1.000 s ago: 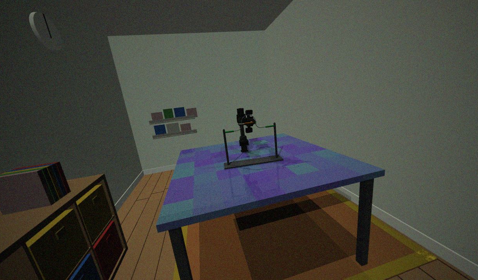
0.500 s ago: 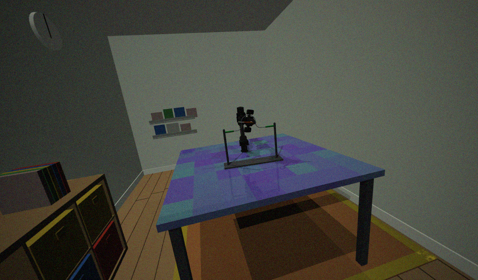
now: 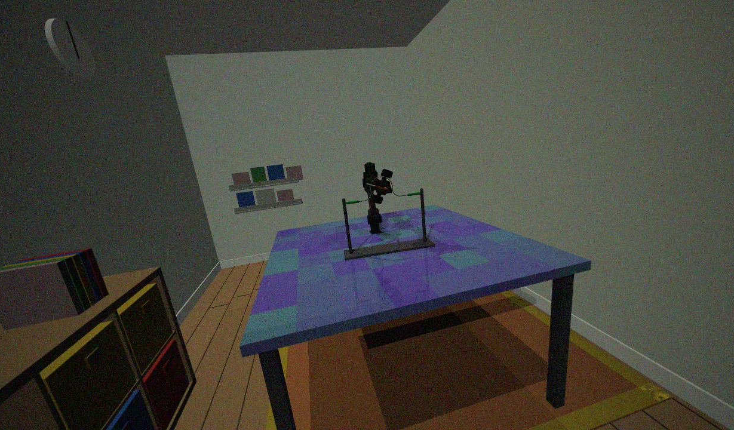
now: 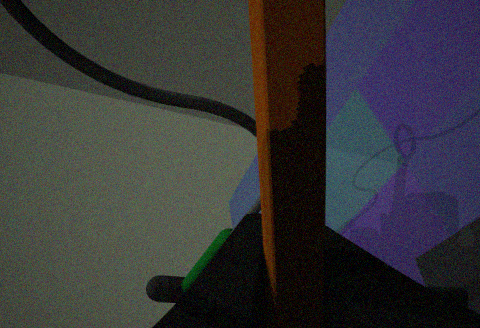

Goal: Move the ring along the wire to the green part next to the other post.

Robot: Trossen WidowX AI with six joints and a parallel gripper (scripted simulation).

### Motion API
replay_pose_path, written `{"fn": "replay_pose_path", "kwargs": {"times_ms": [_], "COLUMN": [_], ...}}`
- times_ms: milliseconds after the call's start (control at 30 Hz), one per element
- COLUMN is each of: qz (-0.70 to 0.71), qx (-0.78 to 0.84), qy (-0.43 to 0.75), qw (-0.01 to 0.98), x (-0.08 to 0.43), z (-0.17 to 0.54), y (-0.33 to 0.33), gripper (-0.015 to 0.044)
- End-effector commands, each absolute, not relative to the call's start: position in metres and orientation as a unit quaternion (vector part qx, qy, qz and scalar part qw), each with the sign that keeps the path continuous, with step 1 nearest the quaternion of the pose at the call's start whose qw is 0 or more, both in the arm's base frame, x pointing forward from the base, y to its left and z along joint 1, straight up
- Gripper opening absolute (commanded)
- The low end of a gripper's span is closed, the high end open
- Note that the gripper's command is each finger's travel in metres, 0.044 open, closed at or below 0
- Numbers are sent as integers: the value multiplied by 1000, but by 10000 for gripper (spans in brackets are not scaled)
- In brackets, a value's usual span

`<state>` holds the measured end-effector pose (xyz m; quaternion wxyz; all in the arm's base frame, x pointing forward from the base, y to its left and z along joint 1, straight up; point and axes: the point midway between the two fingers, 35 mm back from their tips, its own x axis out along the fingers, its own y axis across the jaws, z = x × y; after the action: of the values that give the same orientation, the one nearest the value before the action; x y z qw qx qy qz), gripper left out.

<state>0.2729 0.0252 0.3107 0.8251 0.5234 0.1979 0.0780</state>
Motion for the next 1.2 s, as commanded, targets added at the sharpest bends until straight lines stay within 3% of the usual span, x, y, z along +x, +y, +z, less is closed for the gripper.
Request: {"fn": "replay_pose_path", "kwargs": {"times_ms": [0,1167], "qz": [72,-20], "qx": [498,228], "qy": [201,240], "qw": [840,943], "x": [273,271], "z": [311,291], "y": [25,5], "gripper": [-150,-150]}}
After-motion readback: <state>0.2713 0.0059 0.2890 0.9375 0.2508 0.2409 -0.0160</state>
